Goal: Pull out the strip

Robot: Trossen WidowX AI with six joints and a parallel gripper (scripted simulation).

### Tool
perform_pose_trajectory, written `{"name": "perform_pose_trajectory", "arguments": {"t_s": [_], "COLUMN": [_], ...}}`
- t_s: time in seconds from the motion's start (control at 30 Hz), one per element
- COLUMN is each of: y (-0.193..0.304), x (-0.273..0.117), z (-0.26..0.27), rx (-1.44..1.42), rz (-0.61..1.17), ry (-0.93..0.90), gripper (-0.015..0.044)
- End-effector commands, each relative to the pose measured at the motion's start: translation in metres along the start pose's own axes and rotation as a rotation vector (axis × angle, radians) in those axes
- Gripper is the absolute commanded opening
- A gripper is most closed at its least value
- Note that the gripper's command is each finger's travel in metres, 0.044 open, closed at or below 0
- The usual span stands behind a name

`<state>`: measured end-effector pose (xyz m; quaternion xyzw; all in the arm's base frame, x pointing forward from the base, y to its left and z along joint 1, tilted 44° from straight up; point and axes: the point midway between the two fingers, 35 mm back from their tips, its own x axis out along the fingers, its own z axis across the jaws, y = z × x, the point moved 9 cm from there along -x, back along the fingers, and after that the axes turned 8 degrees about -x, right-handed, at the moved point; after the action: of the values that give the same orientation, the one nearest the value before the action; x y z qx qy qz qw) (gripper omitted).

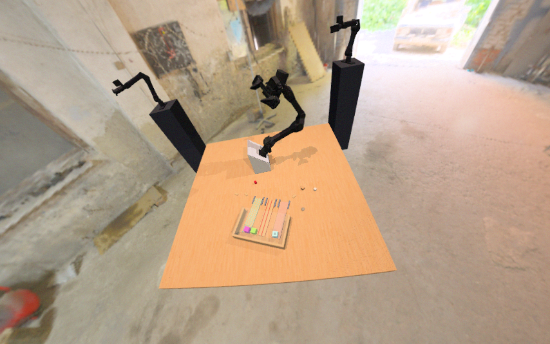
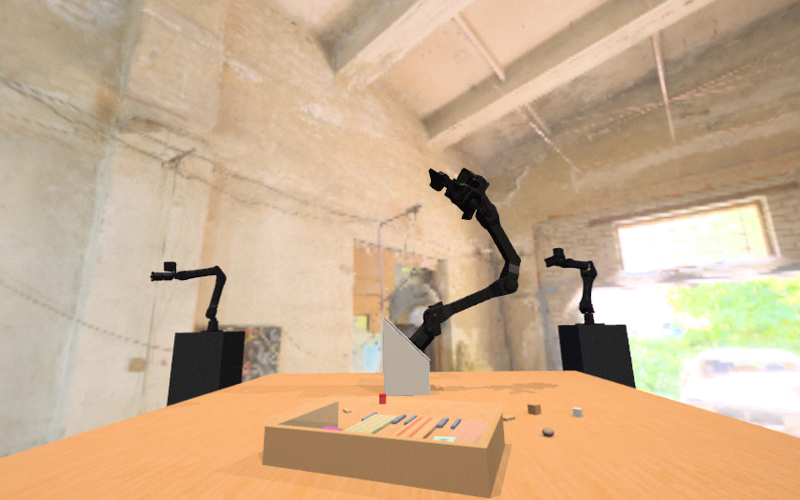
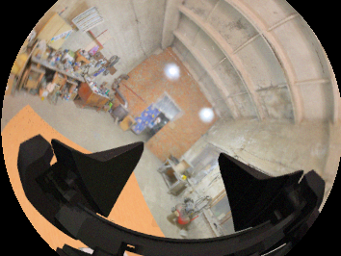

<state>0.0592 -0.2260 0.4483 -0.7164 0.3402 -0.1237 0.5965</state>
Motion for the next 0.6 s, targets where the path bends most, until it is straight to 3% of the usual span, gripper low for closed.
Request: {"name": "perform_pose_trajectory", "arguments": {"t_s": [0.0, 0.3, 0.57], "y": [0.024, 0.103, 0.179], "x": [0.041, 0.141, 0.176], "z": [0.008, 0.08, 0.182], "rx": [0.093, 0.271, 0.404], "rz": [0.026, 0.085, 0.21], "ry": [-0.1, -0.432, -0.713], "gripper": [0.04, 0.04, 0.04]}}
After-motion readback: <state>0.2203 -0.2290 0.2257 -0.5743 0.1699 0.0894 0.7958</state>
